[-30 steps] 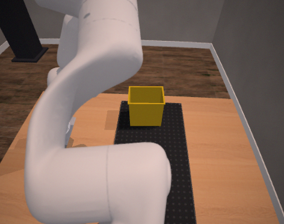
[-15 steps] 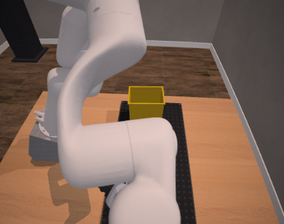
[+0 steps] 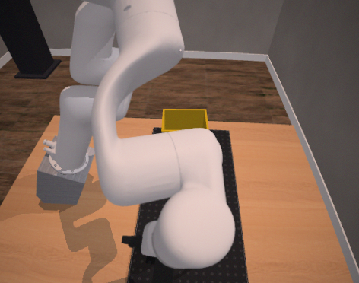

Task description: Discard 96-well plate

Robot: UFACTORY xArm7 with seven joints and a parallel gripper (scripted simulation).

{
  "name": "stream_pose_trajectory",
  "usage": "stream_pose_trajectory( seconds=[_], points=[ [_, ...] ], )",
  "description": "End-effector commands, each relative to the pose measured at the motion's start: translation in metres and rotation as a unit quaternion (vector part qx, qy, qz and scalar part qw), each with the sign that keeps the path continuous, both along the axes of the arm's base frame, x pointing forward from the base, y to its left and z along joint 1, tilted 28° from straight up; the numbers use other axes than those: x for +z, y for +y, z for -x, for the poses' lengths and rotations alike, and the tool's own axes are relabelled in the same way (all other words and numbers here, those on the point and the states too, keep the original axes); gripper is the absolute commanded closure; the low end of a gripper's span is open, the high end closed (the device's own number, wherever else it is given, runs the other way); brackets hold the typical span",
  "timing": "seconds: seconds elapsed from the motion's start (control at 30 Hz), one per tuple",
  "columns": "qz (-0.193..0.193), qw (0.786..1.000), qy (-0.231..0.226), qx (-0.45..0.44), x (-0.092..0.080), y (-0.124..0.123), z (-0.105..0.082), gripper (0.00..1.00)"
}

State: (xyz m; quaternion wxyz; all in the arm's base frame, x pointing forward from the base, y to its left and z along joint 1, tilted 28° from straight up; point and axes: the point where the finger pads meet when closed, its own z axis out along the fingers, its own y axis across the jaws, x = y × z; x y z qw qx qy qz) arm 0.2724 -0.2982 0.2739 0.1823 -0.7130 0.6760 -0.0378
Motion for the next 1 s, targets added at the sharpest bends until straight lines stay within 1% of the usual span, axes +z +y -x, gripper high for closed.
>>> stream_pose_trajectory(
  seconds=[0.0,0.07,0.13,0.23,0.3,0.37,0.43,0.5,0.6,0.67,0.73,0.8,0.87,0.97],
  points=[
    [0.044,0.996,-0.021,0.070,-0.001,0.005,-0.003,0.00],
    [0.060,0.993,-0.027,0.098,-0.004,0.012,-0.007,0.00],
    [0.076,0.989,-0.033,0.126,-0.004,0.012,-0.007,0.00],
    [0.099,0.980,-0.043,0.168,-0.007,0.018,-0.011,0.00],
    [0.099,0.980,-0.043,0.168,-0.007,0.018,-0.011,0.00],
    [0.114,0.973,-0.049,0.196,-0.009,0.026,-0.015,0.00],
    [0.129,0.964,-0.055,0.224,-0.009,0.026,-0.015,0.00],
    [0.144,0.955,-0.061,0.252,-0.012,0.033,-0.020,0.00],
    [0.163,0.941,-0.069,0.288,-0.012,0.033,-0.020,0.00],
    [0.178,0.929,-0.075,0.315,-0.015,0.042,-0.025,0.00],
    [0.191,0.917,-0.081,0.340,-0.014,0.042,-0.025,0.00],
    [0.205,0.903,-0.087,0.367,-0.017,0.050,-0.030,0.00],
    [0.205,0.903,-0.087,0.367,-0.017,0.050,-0.030,0.00],
    [0.225,0.881,-0.096,0.405,-0.020,0.060,-0.036,0.00]
  ],
)
